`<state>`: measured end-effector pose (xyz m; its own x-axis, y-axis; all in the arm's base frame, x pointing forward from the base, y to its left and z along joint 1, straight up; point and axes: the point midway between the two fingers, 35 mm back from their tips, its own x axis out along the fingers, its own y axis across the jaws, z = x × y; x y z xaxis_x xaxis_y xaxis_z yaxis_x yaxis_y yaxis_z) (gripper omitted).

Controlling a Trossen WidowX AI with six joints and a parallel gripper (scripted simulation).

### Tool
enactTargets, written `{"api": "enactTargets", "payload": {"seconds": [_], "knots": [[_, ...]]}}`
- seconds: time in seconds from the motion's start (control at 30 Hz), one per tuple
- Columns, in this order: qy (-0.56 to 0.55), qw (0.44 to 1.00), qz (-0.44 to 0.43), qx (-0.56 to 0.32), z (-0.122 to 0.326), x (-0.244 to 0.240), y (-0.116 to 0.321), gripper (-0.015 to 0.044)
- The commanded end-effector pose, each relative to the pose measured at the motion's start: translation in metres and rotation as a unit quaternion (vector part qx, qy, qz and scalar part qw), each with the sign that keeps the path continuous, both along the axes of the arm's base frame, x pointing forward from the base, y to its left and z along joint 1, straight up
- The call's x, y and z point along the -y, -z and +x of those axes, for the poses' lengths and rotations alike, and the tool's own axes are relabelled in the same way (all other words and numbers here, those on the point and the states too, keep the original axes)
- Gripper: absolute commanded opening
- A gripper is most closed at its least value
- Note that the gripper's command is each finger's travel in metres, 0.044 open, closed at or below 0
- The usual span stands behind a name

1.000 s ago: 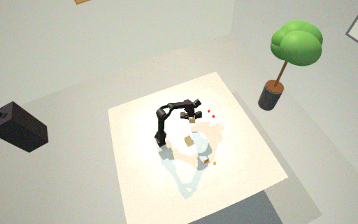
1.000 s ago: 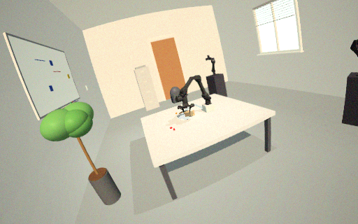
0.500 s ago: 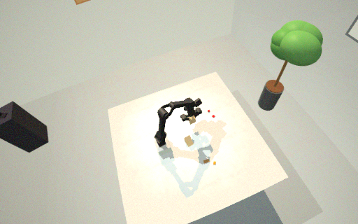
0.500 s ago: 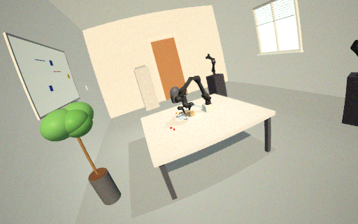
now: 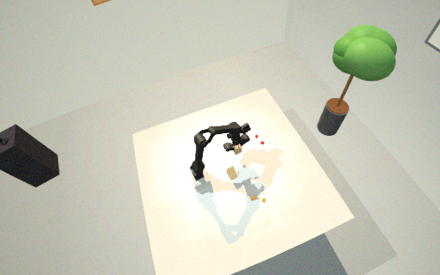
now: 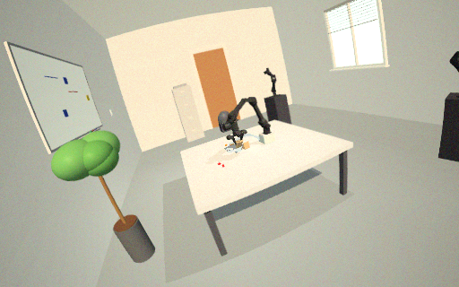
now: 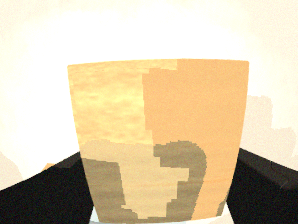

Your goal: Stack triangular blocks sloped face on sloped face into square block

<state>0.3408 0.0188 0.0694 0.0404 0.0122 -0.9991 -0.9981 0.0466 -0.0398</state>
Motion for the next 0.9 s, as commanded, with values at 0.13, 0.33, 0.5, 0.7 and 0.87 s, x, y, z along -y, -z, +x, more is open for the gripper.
{"api": "enactTargets", "payload": {"seconds": [0.13, 0.33, 0.5, 0.7, 0.87], "knots": [[0.001, 1.0, -0.003, 0.003, -0.011, 0.039, -0.012, 0.0], [0.003, 1.0, -0.005, 0.003, -0.022, 0.065, -0.018, 0.0], [0.002, 1.0, -0.006, 0.002, -0.033, 0.086, -0.023, 0.0], [0.001, 1.0, -0.007, 0.002, -0.048, 0.109, -0.029, 0.0], [0.001, 1.0, -0.008, 0.001, -0.063, 0.128, -0.034, 0.0]]}}
